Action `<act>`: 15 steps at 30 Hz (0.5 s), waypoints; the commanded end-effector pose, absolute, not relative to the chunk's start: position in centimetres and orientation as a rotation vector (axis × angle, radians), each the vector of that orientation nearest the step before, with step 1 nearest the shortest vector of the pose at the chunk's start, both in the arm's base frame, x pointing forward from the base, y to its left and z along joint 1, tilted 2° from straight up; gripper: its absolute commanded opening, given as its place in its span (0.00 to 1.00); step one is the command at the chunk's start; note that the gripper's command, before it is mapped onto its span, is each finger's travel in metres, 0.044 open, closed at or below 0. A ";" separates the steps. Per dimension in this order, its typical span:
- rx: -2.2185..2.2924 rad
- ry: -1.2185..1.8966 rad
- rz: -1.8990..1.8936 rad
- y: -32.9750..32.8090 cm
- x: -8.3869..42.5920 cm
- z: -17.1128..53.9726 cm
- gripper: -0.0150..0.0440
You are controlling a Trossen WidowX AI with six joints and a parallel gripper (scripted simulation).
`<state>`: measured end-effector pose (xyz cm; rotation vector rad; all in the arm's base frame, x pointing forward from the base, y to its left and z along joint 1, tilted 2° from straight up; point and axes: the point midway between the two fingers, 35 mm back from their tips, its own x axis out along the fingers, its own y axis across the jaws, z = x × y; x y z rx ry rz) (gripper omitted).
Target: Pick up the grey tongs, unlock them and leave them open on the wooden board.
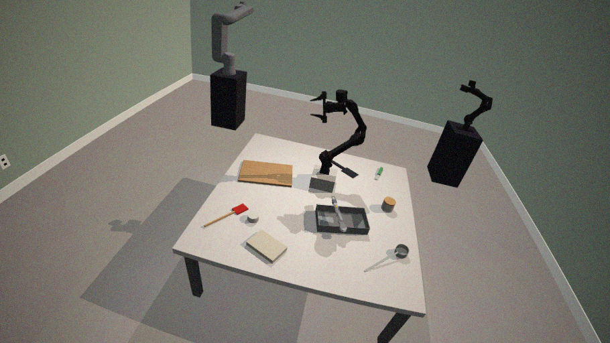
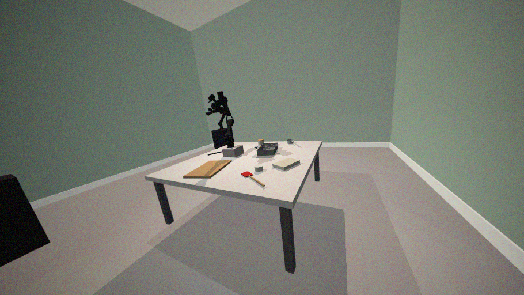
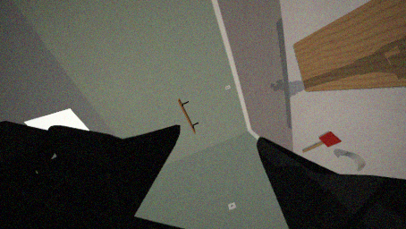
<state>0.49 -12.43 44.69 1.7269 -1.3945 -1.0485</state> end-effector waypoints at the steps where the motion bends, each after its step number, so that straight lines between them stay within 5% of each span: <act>1: 1.727 -1.376 -1.055 -12.6 0.7 44.6 0.89; 6: 1.705 -1.020 -1.153 -15.6 4.8 43.1 0.69; 15: 1.486 -0.058 -1.132 -18.3 17.8 35.9 0.69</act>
